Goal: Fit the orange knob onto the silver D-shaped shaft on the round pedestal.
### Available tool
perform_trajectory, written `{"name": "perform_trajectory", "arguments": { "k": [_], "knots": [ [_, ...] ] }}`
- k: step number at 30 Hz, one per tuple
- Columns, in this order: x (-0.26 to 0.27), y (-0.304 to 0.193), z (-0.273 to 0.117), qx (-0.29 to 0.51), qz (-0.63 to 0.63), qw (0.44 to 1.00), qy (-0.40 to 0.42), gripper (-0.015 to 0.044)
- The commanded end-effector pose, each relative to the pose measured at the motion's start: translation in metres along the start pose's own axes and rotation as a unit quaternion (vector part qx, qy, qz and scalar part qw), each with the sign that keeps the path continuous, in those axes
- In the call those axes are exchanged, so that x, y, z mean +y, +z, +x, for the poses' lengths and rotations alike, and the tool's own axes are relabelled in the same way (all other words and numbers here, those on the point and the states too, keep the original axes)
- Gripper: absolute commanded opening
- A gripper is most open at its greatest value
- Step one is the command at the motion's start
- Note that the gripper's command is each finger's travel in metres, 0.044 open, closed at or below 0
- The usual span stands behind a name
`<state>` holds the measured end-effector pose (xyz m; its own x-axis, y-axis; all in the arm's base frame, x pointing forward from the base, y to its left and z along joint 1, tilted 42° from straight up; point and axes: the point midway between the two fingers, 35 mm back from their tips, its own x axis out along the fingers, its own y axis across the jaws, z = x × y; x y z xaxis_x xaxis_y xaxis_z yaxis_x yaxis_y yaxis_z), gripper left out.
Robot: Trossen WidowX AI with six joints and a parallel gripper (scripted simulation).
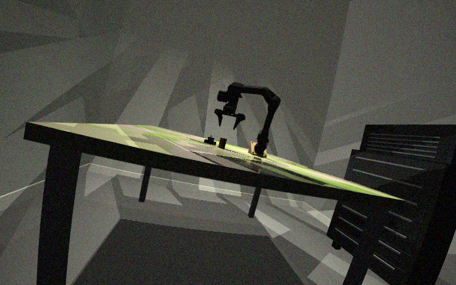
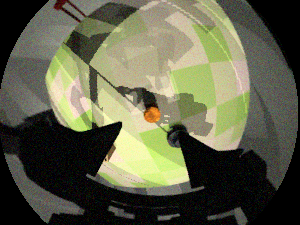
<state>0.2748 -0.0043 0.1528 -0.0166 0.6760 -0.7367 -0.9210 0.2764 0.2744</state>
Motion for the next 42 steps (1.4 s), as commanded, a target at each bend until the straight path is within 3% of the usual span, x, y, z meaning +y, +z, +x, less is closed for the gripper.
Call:
{"name": "perform_trajectory", "arguments": {
  "k": [1,8,16,33,42],
  "knots": [
    [-0.0009,-0.0003,-0.0011,0.005,0.032,0.999,-0.003,0.044],
    [-0.0009,0.0003,-0.0007,0.004,0.356,0.934,-0.005,0.044],
    [-0.0009,0.001,-0.0003,0.002,0.685,0.729,-0.006,0.044],
    [-0.0009,0.0017,0.0002,-0.001,0.918,0.396,-0.006,0.044],
    [-0.0009,0.0017,0.0002,-0.001,0.92,0.392,-0.006,0.044]
  ]
}}
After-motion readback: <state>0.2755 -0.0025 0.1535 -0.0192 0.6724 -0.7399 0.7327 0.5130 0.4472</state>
